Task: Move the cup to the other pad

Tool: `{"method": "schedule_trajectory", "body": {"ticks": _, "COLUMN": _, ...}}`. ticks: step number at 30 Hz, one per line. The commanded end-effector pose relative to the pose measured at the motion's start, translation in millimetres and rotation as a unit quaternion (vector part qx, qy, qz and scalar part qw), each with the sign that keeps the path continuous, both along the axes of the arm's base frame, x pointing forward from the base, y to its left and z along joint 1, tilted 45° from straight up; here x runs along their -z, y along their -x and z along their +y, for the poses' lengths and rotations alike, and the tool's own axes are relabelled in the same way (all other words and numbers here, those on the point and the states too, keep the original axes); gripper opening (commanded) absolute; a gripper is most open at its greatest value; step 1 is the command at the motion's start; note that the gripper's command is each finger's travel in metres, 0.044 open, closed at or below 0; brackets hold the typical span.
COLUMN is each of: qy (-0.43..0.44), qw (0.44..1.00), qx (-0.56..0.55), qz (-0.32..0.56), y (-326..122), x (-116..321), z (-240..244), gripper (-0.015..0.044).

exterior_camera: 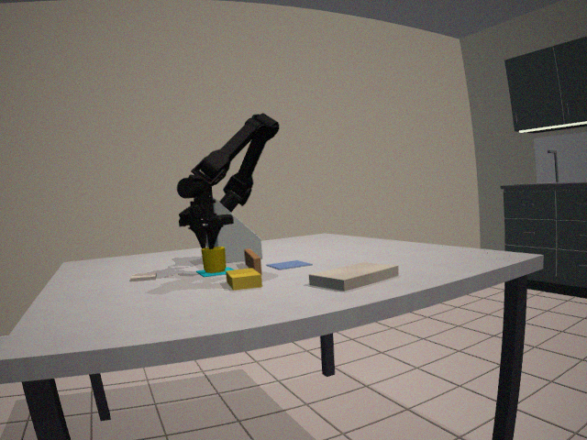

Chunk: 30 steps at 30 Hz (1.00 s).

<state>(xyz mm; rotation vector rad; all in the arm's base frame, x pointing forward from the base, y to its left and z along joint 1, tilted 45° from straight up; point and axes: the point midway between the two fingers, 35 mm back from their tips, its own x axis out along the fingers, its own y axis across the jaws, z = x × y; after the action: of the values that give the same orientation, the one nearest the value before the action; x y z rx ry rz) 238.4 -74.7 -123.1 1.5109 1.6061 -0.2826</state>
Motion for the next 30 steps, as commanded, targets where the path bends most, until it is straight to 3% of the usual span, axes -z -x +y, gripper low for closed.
{"method": "schedule_trajectory", "body": {"ticks": 1, "qy": 0.004, "qw": 1.000, "qx": -0.002, "qz": -0.003, "y": -1, "x": -4, "z": -6, "gripper": 0.0147}}
{"method": "schedule_trajectory", "body": {"ticks": 13, "qy": 0.002, "qw": 1.000, "qx": -0.002, "qz": -0.002, "y": 5, "x": -18, "z": -16, "gripper": 0.0147}}
{"method": "schedule_trajectory", "body": {"ticks": 24, "qy": 0.000, "qw": 1.000, "qx": 0.001, "qz": 0.000, "y": 5, "x": -19, "z": -17, "gripper": 0.0435}}
{"method": "schedule_trajectory", "body": {"ticks": 30, "qy": 0.002, "qw": 1.000, "qx": 0.000, "qz": 0.000, "y": 8, "x": -39, "z": -37, "gripper": 0.0440}}
